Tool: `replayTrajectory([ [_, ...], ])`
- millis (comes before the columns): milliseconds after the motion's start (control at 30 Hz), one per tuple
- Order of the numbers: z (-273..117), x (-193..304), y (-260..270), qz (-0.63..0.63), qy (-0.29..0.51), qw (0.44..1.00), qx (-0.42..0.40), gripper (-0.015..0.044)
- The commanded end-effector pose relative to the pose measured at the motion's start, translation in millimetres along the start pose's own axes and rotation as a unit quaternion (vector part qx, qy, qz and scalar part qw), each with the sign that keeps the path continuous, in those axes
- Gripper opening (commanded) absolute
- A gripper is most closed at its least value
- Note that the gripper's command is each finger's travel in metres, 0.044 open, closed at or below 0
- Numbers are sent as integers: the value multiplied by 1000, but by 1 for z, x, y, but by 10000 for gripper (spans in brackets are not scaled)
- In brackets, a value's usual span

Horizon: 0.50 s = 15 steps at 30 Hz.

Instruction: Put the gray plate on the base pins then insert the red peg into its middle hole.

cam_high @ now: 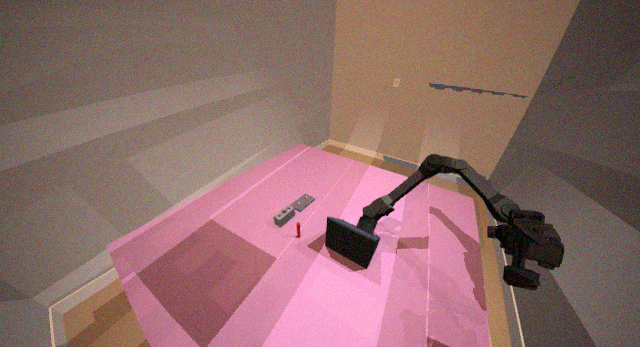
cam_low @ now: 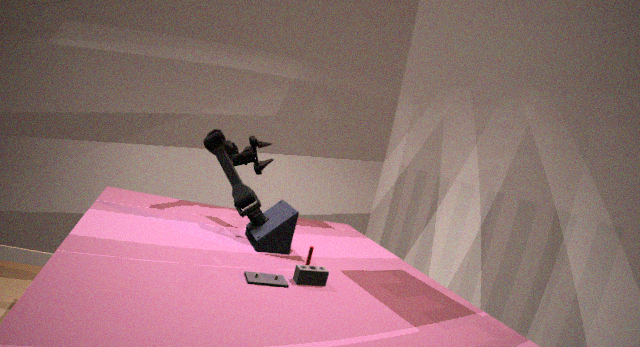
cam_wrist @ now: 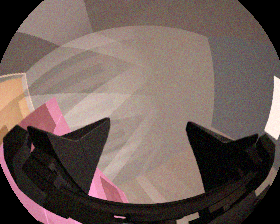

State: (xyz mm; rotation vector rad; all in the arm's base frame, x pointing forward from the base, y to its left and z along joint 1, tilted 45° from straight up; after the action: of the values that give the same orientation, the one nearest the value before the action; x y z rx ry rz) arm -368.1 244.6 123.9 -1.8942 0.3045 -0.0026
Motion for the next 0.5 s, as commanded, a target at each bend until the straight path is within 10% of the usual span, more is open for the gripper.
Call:
replayTrajectory([
  [0, 0, 0, 0, 0, 0, 1000, 0, 426],
  [467, 165, 138, -56, -6, 245, 967, -68, 440],
])
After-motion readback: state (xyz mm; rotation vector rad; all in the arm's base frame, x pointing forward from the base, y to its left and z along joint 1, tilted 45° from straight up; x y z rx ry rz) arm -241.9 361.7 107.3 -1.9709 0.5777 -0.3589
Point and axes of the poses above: the point midway between the two fingers, 35 mm back from their tips, its own z axis out along the fingers, its own y axis across the jaws, x = y × z, the point moved 1 cm from there along -z, back along the fingers, and after that the axes turned 7 degrees about -z, right-handed, at the moved point
